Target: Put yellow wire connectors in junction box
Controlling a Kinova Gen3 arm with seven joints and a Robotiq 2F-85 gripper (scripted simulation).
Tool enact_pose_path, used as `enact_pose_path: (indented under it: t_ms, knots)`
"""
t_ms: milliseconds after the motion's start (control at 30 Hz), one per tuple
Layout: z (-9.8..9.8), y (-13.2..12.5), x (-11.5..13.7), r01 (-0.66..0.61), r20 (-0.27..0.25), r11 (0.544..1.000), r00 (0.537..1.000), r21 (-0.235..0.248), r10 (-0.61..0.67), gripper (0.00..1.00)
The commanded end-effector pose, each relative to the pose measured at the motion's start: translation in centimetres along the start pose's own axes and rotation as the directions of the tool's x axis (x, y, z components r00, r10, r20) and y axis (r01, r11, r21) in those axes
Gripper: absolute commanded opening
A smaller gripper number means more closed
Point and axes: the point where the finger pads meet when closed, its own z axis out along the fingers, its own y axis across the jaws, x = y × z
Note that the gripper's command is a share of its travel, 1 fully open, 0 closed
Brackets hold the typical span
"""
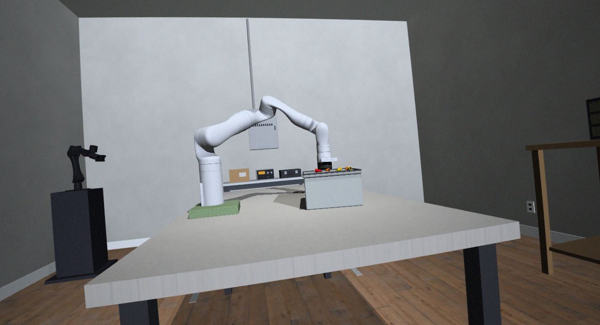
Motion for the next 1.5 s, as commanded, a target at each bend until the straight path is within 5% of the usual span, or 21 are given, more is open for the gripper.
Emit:
enact_pose_path:
  t_ms: [0, 700, 1133, 1200, 1467]
  knots:
    - [-0.1, -0.1, 0.0, 0.0, 0.001, 1.0, 1.0, 0.002, 0.0, 0.36]
    - [-1.3, -0.1, 0.0, 0.0, 0.001, 1.0, 1.0, 0.002, 0.0, 0.36]
    - [-12.4, 0.0, 0.0, 0.0, 0.001, 1.0, 1.0, 0.002, 0.0, 0.36]
    - [-12.4, 0.0, 0.0, 0.0, 0.001, 1.0, 1.0, 0.002, 0.0, 0.36]
    - [-18.0, 0.0, 0.0, 0.0, 0.001, 1.0, 1.0, 0.002, 0.0, 0.36]
